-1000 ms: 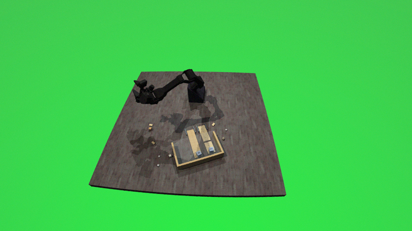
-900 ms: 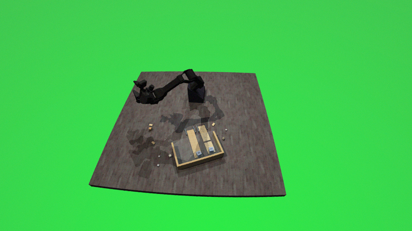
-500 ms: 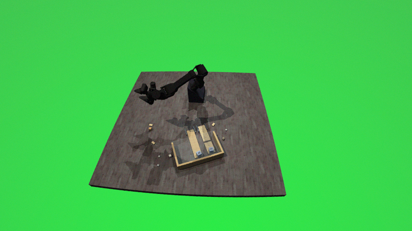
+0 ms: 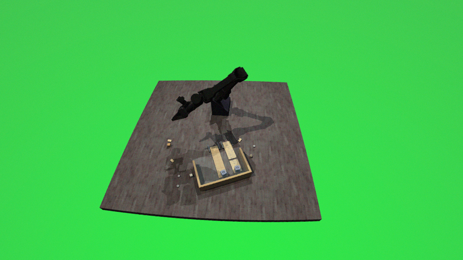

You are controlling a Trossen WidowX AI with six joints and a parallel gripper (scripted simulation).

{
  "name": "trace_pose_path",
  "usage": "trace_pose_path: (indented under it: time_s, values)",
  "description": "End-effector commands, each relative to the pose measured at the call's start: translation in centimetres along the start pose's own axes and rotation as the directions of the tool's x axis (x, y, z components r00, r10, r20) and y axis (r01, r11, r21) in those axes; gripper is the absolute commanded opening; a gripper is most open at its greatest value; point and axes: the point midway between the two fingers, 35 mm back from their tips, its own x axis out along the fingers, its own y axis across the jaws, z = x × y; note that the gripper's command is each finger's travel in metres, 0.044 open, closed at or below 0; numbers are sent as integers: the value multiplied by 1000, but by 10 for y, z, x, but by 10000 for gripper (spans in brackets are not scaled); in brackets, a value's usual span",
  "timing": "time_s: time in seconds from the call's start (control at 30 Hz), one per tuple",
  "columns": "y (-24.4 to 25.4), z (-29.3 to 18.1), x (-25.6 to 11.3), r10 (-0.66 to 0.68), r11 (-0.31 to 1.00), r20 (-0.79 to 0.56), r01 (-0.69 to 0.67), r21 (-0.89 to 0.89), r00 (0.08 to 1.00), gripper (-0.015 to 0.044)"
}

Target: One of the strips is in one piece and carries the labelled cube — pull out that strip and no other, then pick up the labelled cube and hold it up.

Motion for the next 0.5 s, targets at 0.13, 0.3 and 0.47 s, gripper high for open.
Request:
trace_pose_path:
  time_s: [0.13, 0.3, 0.47]
  values:
    - [13, -86, -87, 228, 776, -444, -437, -454, 866, 400]
    - [6, -121, -131, 285, 532, -623, -661, -529, 729, 400]
    - [-9, -150, -177, 309, 233, -768, -828, -510, 561, 400]
